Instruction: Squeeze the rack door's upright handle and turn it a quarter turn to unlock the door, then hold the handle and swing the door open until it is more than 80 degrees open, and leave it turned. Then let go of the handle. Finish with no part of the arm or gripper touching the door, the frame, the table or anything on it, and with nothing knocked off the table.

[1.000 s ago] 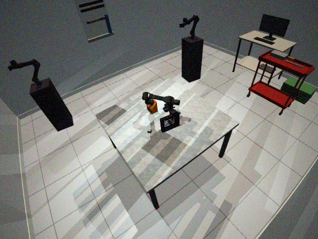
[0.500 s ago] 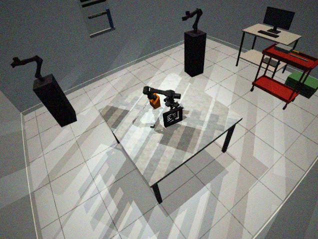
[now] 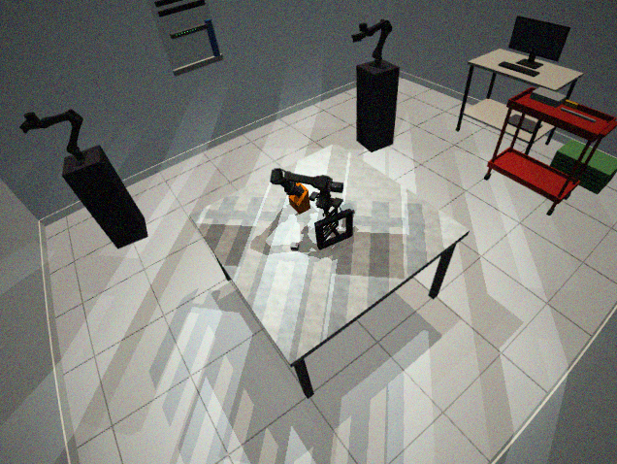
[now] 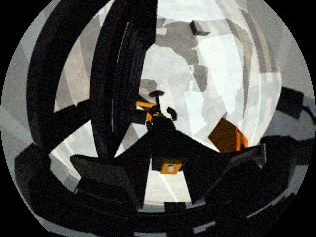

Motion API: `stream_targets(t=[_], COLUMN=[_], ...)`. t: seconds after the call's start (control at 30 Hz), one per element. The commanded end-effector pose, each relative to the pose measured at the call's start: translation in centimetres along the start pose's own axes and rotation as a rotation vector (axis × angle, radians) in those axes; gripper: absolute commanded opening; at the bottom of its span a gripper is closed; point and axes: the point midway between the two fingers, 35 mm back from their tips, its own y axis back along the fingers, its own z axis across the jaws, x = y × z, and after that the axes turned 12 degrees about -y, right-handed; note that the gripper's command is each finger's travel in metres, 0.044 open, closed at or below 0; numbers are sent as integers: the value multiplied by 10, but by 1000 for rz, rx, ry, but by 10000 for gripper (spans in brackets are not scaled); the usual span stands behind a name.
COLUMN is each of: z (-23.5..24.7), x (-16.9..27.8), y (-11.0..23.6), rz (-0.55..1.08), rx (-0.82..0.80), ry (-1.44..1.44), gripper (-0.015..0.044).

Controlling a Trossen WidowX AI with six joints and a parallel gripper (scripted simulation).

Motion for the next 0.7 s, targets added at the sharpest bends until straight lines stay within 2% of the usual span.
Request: stream_targets(t=[0.0,0.67], z=[-9,-48], x=[-4,-32], y=[0,0], rz=[-1,-2], rx=[-5,-3], ry=[74,414], gripper=[17,17])
